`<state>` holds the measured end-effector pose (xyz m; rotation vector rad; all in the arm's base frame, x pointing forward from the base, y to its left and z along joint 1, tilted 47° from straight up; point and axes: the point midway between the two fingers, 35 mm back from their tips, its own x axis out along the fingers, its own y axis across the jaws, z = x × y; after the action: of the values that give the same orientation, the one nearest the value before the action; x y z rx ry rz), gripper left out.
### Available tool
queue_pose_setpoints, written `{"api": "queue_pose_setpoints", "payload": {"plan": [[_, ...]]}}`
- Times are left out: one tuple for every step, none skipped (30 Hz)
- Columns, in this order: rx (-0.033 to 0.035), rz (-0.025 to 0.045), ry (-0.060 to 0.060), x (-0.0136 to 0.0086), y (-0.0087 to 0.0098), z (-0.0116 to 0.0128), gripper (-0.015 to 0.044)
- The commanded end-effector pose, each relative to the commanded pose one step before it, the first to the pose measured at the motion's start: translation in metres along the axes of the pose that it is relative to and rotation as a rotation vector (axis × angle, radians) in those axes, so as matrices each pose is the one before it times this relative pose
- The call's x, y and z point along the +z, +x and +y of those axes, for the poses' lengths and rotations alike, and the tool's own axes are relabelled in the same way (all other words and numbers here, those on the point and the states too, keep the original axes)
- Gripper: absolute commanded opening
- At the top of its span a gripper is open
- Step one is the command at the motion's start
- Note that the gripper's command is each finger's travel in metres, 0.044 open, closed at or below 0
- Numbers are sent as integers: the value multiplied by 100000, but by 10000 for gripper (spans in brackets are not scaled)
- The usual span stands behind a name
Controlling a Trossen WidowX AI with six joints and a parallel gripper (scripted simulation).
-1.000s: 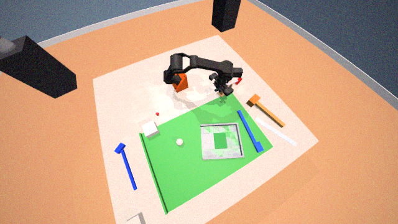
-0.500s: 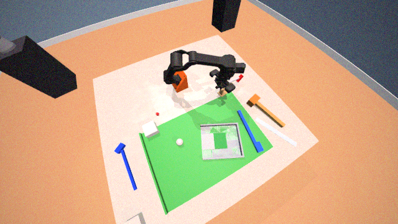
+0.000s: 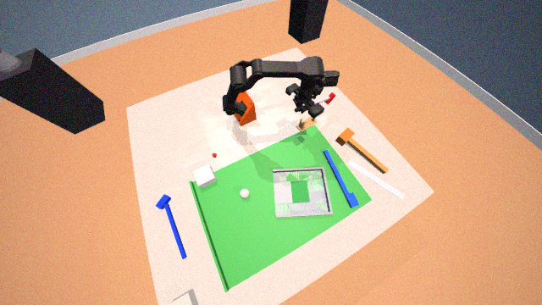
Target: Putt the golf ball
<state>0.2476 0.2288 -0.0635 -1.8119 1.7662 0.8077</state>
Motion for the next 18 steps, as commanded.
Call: {"api": "queue_pose_setpoints", "payload": {"plan": [[-69, -356, 6244, -1209, -161, -435, 0], [-65, -203, 2751, -533, -158, -176, 0], [-61, -199, 2754, -531, -152, -183, 0], [-58, -194, 2757, -529, -146, -191, 0], [-55, -190, 2760, -526, -140, -198, 0], [-52, -186, 2763, -523, -134, -206, 0], [-49, -182, 2766, -521, -128, -213, 0], [-47, -178, 2767, -517, -122, -220, 0], [-45, -173, 2771, -514, -116, -227, 0], [-43, -169, 2774, -511, -111, -234, 0], [-41, -165, 2777, -507, -105, -241, 0], [-39, -160, 2780, -504, -99, -248, 0], [-38, -156, 2782, -500, -94, -255, 0], [-37, -152, 2785, -496, -88, -261, 0], [-36, -147, 2788, -492, -83, -268, 0], [-35, -143, 2790, -488, -77, -274, 0], [-34, -139, 2793, -483, -72, -280, 0], [-34, -134, 2794, -478, -66, -286, 0]]}}
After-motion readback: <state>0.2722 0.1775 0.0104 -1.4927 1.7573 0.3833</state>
